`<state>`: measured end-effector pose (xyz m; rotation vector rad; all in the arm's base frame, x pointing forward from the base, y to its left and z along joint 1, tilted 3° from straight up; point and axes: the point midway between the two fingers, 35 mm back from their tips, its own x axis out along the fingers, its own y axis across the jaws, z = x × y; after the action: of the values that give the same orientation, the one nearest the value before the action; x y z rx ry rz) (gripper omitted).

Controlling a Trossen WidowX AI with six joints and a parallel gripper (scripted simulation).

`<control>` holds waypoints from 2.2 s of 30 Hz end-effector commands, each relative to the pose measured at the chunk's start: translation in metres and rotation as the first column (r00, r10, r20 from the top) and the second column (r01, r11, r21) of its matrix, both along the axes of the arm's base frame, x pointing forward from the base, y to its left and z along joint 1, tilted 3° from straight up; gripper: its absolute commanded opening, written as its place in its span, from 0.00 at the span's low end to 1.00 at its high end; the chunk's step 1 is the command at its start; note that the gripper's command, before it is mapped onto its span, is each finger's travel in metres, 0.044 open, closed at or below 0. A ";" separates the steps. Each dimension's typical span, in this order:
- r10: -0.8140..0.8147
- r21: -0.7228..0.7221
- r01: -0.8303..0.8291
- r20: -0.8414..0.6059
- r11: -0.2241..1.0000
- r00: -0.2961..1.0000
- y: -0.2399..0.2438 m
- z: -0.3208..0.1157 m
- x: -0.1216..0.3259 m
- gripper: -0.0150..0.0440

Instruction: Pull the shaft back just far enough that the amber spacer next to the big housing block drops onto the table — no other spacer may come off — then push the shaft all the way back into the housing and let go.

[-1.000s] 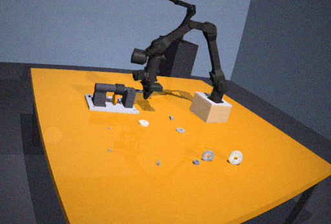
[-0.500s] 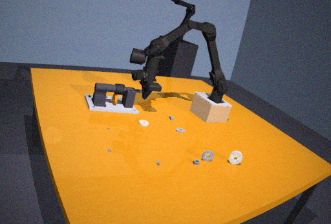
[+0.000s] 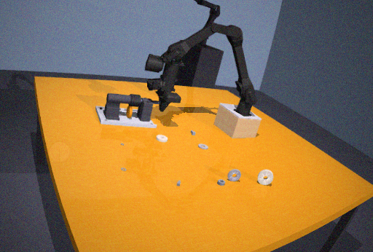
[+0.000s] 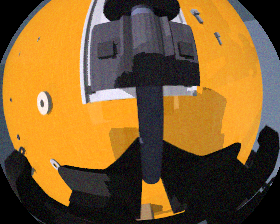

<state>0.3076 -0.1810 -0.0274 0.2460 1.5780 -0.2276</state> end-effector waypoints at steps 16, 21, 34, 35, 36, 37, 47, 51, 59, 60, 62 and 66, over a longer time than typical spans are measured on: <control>-0.001 0.001 0.001 0.009 1.000 1.000 -0.002 0.001 0.009 0.25; -0.001 0.001 0.001 0.009 1.000 1.000 -0.002 0.001 0.011 0.25; -0.001 0.001 0.001 0.010 1.000 1.000 -0.004 0.001 0.015 0.25; -0.001 0.001 0.001 0.010 1.000 1.000 -0.004 0.001 0.015 0.25; -0.001 0.001 0.001 0.010 1.000 1.000 -0.004 0.001 0.016 0.25; -0.001 0.001 0.001 0.010 1.000 1.000 -0.004 0.001 0.016 0.25; -0.001 0.001 0.001 0.010 1.000 1.000 -0.005 0.001 0.019 0.25; -0.001 0.001 0.001 0.010 1.000 1.000 -0.005 0.001 0.021 0.25; -0.001 0.001 0.001 0.010 1.000 1.000 -0.006 0.001 0.023 0.25; -0.001 0.001 0.001 0.010 1.000 1.000 -0.006 0.001 0.024 0.25; -0.001 0.001 0.001 0.010 1.000 1.000 -0.007 0.001 0.024 0.25; -0.001 0.001 0.001 0.011 1.000 1.000 -0.007 0.001 0.025 0.25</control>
<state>0.3293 -0.1877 -0.0274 0.2457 1.5764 -0.2276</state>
